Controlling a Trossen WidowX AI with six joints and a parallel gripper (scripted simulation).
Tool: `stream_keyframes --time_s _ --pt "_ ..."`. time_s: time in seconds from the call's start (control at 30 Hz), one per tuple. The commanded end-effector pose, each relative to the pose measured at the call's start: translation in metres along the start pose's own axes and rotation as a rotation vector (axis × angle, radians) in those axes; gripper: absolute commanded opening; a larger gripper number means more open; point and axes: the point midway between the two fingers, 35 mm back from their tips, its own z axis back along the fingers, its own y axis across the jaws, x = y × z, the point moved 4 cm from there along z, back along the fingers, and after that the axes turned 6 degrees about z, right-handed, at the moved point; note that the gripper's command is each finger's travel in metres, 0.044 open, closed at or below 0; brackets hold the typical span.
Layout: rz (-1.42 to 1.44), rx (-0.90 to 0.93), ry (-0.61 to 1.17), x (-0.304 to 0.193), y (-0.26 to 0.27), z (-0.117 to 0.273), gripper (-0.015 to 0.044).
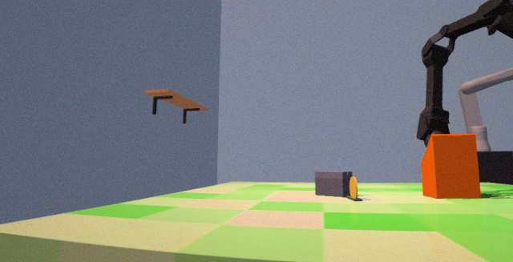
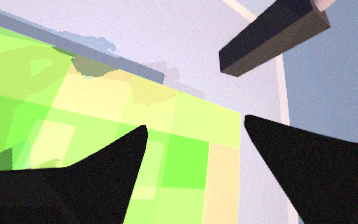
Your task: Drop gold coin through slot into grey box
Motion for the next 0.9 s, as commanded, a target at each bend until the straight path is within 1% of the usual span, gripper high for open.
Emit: stream_keyframes --time_s 0.0,0.07,0.27,0.3,0.4,0.63,0.83,0.87 --pt "-0.022 -0.004 0.006 -0.002 0.0 0.002 0.0374" --pt "-0.195 -0.035 0.048 -0.021 -0.003 0.014 0.0321" --pt "-0.998 -0.215 0.193 -0.108 0.003 0.071 0.0164" --pt "-1.112 -0.245 0.208 -0.12 0.006 0.079 0.0161" --pt "-1.314 -0.295 0.202 -0.149 0.019 0.098 0.0161" --pt "-1.846 -0.453 0.247 -0.199 0.047 0.131 0.0161" --pt "-2.598 -0.727 0.249 -0.263 0.105 0.172 0.0161" --pt "-2.683 -0.764 0.246 -0.269 0.113 0.176 0.0161"
